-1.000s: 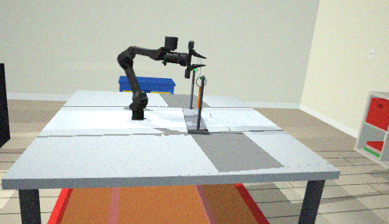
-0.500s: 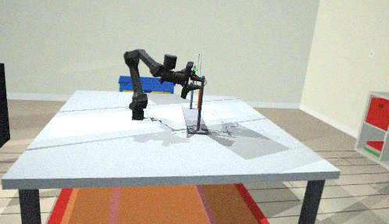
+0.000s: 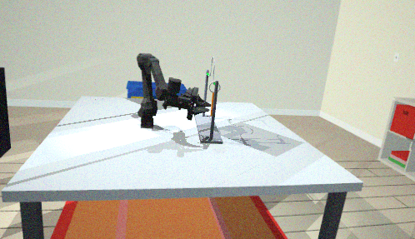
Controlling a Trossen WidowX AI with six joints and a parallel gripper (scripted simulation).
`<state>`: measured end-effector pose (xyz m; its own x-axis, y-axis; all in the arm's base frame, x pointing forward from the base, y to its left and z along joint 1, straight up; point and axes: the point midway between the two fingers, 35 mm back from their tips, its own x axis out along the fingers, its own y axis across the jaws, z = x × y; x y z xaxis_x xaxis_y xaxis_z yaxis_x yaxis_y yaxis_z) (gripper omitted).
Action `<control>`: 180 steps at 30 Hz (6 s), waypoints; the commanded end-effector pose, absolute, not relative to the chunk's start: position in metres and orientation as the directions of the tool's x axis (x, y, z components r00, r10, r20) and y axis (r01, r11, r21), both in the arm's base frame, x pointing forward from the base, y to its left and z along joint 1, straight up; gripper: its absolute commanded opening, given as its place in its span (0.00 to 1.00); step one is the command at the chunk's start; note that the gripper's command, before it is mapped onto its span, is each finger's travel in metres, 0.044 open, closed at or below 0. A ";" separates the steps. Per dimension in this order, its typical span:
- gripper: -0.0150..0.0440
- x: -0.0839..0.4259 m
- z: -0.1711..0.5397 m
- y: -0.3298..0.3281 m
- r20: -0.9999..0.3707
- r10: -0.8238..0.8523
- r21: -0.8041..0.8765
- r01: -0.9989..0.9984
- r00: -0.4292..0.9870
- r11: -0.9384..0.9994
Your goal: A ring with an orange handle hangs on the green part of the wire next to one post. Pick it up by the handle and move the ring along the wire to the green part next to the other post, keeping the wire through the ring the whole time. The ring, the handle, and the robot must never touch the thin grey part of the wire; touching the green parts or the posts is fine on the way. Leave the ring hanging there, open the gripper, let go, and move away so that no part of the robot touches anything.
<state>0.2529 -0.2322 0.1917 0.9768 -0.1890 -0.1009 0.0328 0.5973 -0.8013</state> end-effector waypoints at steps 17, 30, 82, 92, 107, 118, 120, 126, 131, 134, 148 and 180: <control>0.53 0.190 0.099 -0.141 -0.063 0.004 -0.381 -0.028 0.998 0.924; 0.53 0.216 0.118 -0.147 -0.082 -0.044 -0.213 0.025 0.996 0.977; 0.53 0.293 0.148 -0.148 -0.072 -0.099 -0.013 0.098 0.992 0.995; 0.53 0.308 0.145 -0.148 -0.070 -0.099 -0.013 0.098 0.993 0.995; 0.53 0.317 0.144 -0.148 -0.068 -0.099 -0.012 0.098 0.993 0.995; 0.53 0.317 0.144 -0.148 -0.068 -0.099 -0.012 0.098 0.993 0.995; 0.53 0.317 0.144 -0.148 -0.068 -0.099 -0.012 0.098 0.993 0.995; 0.29 0.317 0.143 -0.147 -0.069 -0.094 -0.016 0.094 0.993 0.995; 0.10 0.317 0.143 -0.147 -0.069 -0.094 -0.016 0.094 0.993 0.995; 0.00 0.317 0.143 -0.147 -0.069 -0.094 -0.016 0.094 0.993 0.995; 0.00 0.317 0.158 -0.148 -0.068 -0.099 -0.015 0.098 0.993 0.995; 0.00 0.318 0.161 -0.141 -0.068 -0.100 -0.013 0.099 0.993 0.995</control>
